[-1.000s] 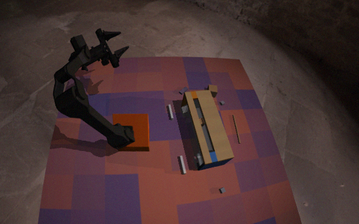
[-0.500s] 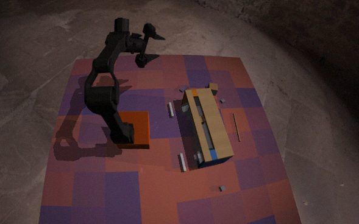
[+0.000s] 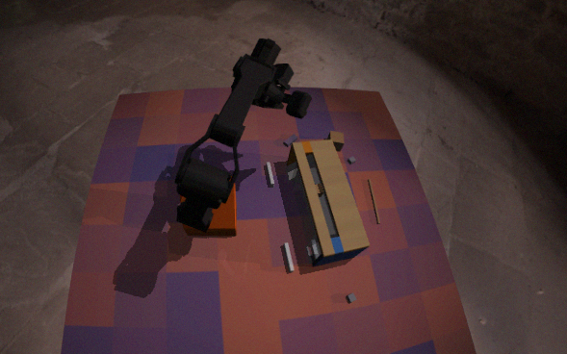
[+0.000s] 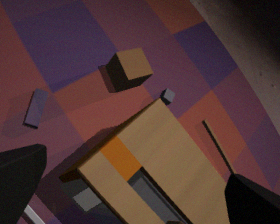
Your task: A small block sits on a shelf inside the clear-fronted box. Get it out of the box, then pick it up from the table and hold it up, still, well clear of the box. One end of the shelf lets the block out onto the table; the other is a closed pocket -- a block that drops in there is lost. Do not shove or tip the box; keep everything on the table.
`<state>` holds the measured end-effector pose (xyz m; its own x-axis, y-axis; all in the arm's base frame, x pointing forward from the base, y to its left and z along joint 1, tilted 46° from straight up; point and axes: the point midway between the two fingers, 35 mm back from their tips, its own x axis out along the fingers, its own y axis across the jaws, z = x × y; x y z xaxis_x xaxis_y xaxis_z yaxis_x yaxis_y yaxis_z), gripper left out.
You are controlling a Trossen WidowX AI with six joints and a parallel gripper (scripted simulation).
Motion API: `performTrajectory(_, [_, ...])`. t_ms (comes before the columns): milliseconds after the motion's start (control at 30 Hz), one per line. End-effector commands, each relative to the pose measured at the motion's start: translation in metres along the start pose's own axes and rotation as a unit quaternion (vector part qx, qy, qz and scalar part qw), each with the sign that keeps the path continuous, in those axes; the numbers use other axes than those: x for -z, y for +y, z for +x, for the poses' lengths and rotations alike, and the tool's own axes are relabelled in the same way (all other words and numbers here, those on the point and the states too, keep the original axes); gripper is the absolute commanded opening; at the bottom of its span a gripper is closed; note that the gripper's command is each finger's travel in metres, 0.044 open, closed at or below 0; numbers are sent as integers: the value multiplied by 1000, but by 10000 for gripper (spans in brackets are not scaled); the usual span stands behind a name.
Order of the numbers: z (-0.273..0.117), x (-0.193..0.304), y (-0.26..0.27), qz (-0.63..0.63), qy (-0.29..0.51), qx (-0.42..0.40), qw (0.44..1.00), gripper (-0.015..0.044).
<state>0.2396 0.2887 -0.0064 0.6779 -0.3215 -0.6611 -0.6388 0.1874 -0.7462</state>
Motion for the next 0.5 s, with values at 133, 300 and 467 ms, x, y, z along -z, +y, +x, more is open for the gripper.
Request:
performTrajectory(133, [52,63,-67,446,156,-51,880,400])
performTrajectory(300, [67,97,-92,615,227,-38,755,400])
performTrajectory(467, [78,133,-113,752,291,-5,591,400])
